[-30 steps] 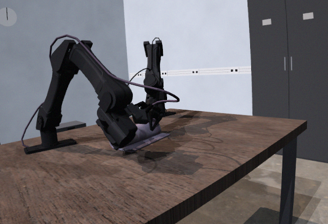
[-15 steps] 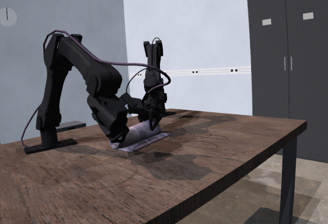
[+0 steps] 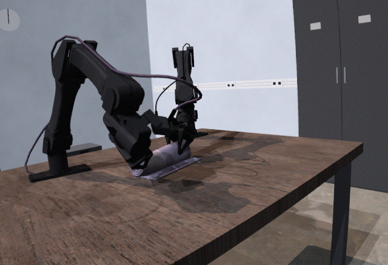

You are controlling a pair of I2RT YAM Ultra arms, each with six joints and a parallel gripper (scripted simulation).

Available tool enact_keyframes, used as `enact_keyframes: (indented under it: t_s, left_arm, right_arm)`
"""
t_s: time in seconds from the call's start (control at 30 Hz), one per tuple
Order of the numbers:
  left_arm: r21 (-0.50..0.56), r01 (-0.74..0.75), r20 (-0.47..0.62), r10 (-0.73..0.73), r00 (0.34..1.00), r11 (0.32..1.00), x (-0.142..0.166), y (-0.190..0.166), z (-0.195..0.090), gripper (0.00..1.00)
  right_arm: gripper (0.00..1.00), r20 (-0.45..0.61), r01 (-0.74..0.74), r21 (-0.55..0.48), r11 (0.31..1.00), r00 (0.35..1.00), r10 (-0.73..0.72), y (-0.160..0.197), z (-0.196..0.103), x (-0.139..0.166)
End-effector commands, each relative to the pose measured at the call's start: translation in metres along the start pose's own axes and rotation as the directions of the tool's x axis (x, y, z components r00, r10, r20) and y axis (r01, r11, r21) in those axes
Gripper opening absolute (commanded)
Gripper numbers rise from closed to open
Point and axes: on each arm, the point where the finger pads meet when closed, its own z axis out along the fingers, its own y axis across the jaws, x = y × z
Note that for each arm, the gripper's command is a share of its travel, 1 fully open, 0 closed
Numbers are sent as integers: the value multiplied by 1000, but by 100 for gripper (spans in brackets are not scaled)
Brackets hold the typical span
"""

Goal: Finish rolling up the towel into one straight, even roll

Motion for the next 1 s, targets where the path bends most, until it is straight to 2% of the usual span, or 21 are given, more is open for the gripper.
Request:
enact_keyframes:
  t_s: [0.0,0.23,0.53,0.6,0.97]
  left_arm:
    - [100,70,1,-71,998,993,-7,-2,-4,41]
    - [237,182,-25,-182,983,954,-8,-2,-5,41]
    - [430,343,-94,-337,937,835,-10,-2,-8,41]
    - [430,343,-94,-337,937,835,-10,-2,-8,41]
    - [582,475,-189,-459,868,660,-11,-1,-10,41]
  right_arm:
    - [85,-34,25,-178,984,999,-32,-1,-12,-10]
    - [85,-34,25,-178,984,999,-32,-1,-12,-10]
    - [85,-34,25,-178,984,999,-32,-1,-12,-10]
    - [85,-34,25,-178,984,999,-32,-1,-12,-10]
    - [85,-34,25,-178,984,999,-32,-1,-12,-10]
